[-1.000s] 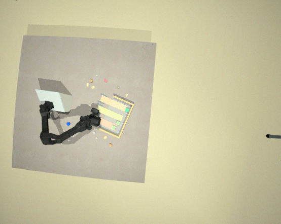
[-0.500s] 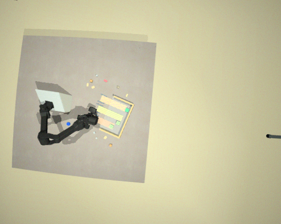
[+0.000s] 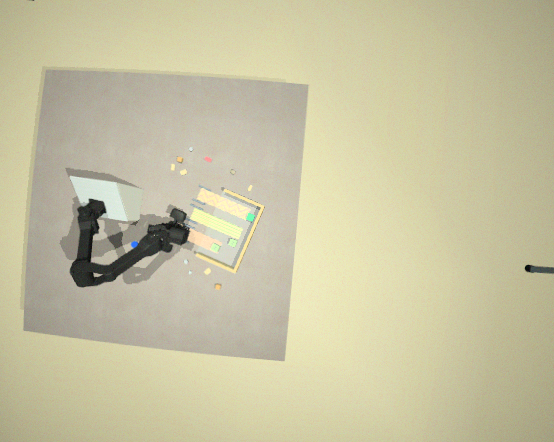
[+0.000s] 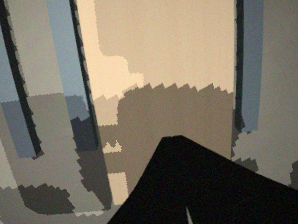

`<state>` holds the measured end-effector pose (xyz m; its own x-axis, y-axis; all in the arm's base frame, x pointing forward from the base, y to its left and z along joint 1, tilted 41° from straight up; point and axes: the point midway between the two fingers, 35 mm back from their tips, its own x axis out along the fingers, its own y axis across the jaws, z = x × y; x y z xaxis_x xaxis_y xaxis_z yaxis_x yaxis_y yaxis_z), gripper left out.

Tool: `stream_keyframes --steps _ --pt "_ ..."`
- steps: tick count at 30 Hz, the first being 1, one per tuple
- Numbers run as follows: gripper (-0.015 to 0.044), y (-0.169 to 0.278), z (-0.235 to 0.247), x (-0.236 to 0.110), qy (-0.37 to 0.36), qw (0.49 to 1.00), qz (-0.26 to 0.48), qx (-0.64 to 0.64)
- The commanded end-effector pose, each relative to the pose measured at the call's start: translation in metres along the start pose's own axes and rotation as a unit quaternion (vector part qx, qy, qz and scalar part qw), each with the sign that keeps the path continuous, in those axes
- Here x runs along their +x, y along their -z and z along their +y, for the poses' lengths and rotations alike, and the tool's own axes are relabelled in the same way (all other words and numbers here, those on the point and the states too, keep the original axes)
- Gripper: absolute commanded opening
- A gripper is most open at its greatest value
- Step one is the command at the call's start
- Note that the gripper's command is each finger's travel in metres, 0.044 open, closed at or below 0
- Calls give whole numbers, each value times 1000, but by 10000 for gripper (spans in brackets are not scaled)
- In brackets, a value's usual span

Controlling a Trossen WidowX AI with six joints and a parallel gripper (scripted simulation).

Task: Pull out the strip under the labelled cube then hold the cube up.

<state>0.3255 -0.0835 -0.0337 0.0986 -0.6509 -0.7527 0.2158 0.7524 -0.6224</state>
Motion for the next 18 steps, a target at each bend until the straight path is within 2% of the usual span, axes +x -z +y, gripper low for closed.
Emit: stream_keyframes --steps 1,18 --pt "0 15 0 4 1 1000 10 -4" --pt "0 40 0 4 1 1000 11 -5"
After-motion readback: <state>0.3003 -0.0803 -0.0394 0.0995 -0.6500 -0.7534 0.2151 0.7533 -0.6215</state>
